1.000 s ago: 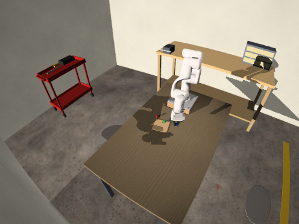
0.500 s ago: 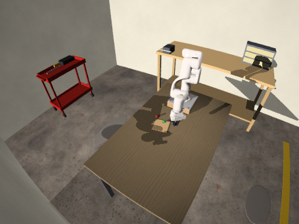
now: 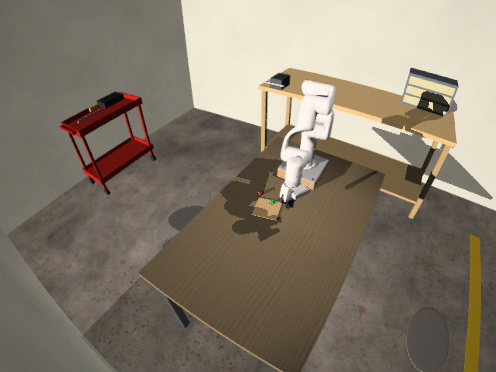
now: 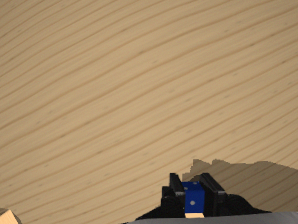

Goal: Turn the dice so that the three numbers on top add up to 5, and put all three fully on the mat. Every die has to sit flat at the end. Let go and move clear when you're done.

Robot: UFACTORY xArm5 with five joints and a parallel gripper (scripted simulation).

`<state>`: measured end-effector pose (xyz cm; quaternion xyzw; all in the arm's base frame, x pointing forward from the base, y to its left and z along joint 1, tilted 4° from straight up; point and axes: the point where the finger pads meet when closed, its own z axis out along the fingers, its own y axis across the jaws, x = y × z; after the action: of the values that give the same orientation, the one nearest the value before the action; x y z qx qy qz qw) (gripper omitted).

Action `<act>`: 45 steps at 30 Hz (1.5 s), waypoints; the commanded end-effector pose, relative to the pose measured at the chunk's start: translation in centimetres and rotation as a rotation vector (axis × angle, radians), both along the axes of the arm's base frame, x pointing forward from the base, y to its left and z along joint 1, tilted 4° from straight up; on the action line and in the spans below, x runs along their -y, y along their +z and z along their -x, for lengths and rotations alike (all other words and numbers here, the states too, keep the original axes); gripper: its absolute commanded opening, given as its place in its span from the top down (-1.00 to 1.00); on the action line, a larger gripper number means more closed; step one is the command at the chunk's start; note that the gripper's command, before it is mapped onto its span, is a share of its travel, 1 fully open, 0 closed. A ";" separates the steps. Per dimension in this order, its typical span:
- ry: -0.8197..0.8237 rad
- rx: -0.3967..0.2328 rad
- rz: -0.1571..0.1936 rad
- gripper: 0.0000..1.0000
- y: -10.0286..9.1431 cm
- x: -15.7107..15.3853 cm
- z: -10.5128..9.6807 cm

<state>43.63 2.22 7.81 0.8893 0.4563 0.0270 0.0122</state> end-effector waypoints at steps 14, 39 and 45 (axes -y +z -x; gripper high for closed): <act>0.533 0.004 0.034 0.69 0.1 1.4 0.0; 1.290 0.002 0.082 0.69 0.1 3.5 0.4; 1.477 0.001 0.093 0.69 0.1 4.0 0.4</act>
<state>43.12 -1.39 7.78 0.4145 0.9096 0.0109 0.0262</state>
